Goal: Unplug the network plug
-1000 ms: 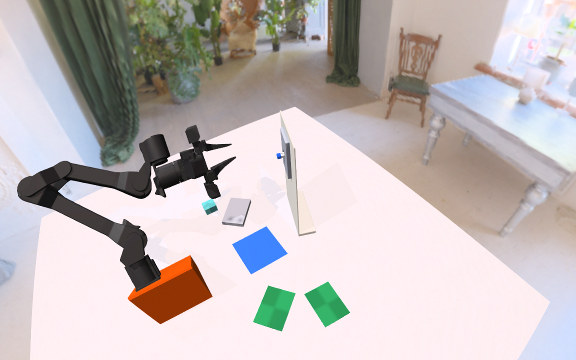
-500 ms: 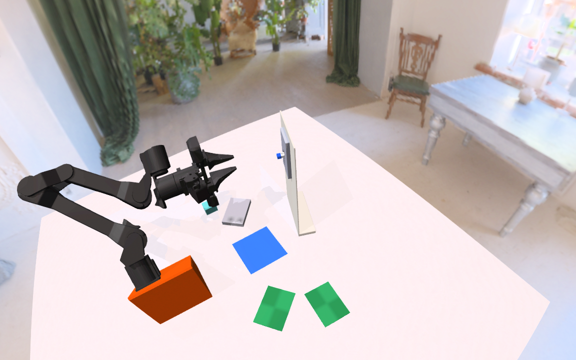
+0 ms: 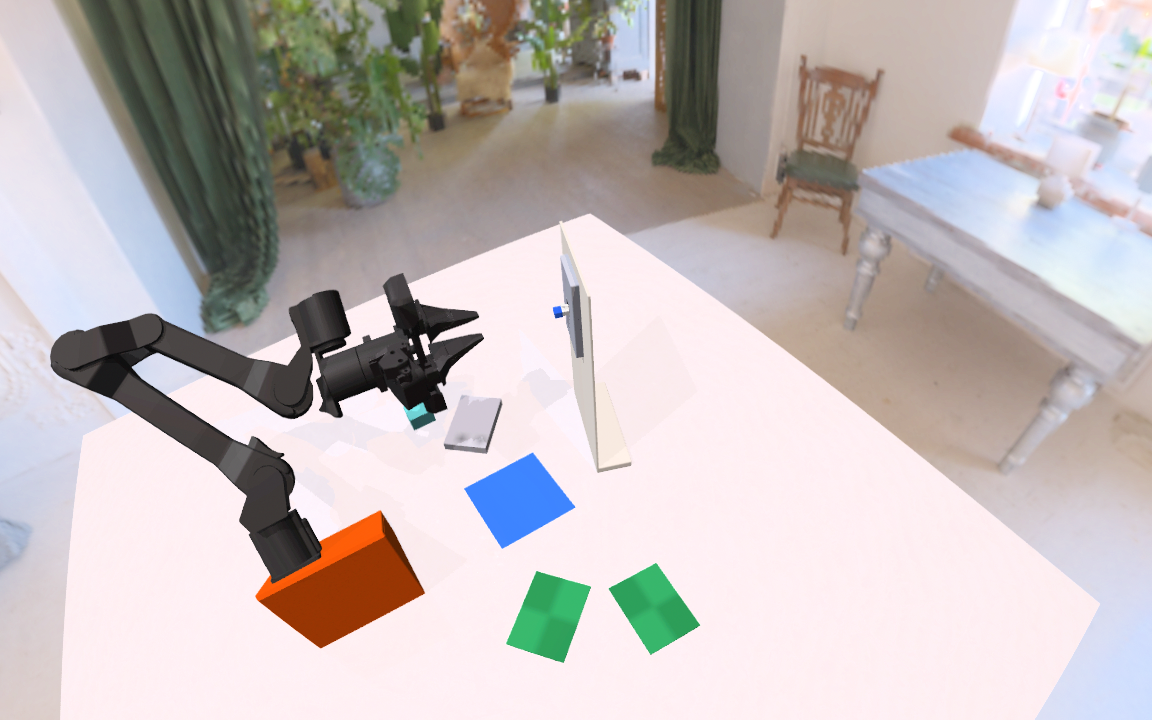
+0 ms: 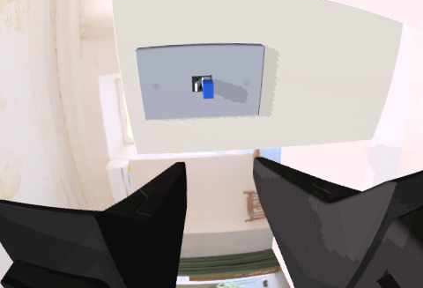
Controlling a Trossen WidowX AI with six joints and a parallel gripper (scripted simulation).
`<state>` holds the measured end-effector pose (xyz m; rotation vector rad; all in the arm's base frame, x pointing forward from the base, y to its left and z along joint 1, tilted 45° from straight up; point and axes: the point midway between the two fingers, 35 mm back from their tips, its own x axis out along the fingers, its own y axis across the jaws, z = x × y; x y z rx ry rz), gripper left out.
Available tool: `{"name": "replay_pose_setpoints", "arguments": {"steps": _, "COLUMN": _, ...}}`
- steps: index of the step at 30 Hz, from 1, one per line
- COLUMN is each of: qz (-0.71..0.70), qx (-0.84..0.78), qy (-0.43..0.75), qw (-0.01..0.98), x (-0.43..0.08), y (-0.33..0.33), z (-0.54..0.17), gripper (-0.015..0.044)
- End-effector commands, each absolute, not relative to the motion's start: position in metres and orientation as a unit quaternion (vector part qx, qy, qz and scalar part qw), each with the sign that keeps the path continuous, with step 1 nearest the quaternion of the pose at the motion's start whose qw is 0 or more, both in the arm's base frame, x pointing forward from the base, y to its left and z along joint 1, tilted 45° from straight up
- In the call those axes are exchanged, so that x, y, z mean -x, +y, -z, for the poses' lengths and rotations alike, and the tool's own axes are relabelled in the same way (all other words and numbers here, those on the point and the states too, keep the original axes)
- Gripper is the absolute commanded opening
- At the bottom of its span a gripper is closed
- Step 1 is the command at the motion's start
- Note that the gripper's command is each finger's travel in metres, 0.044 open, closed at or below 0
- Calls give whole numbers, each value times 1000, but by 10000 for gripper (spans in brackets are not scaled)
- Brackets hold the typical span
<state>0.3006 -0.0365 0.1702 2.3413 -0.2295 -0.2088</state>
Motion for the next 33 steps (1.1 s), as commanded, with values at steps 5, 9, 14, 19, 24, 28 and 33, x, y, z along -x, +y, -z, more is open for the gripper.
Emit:
{"name": "replay_pose_setpoints", "arguments": {"steps": 5, "qz": 78, "qx": -918, "qy": -91, "qw": 377, "x": -318, "y": -43, "z": -169, "gripper": 156}}
{"name": "replay_pose_setpoints", "arguments": {"steps": 9, "qz": 78, "qx": -918, "qy": -91, "qw": 377, "x": -325, "y": -47, "z": -166, "gripper": 156}}
{"name": "replay_pose_setpoints", "arguments": {"steps": 14, "qz": 78, "qx": -918, "qy": -91, "qw": 379, "x": -335, "y": -52, "z": -162, "gripper": 156}}
{"name": "replay_pose_setpoints", "arguments": {"steps": 19, "qz": 77, "qx": -918, "qy": -91, "qw": 378, "x": -342, "y": -56, "z": -158, "gripper": 156}}
{"name": "replay_pose_setpoints", "arguments": {"steps": 24, "qz": 77, "qx": -918, "qy": -91, "qw": 378, "x": -345, "y": -57, "z": -158, "gripper": 156}}
{"name": "replay_pose_setpoints", "arguments": {"steps": 28, "qz": 77, "qx": -918, "qy": -91, "qw": 378, "x": -349, "y": -59, "z": -157, "gripper": 156}}
{"name": "replay_pose_setpoints", "arguments": {"steps": 33, "qz": 77, "qx": -918, "qy": -91, "qw": 378, "x": -354, "y": -61, "z": -157, "gripper": 156}}
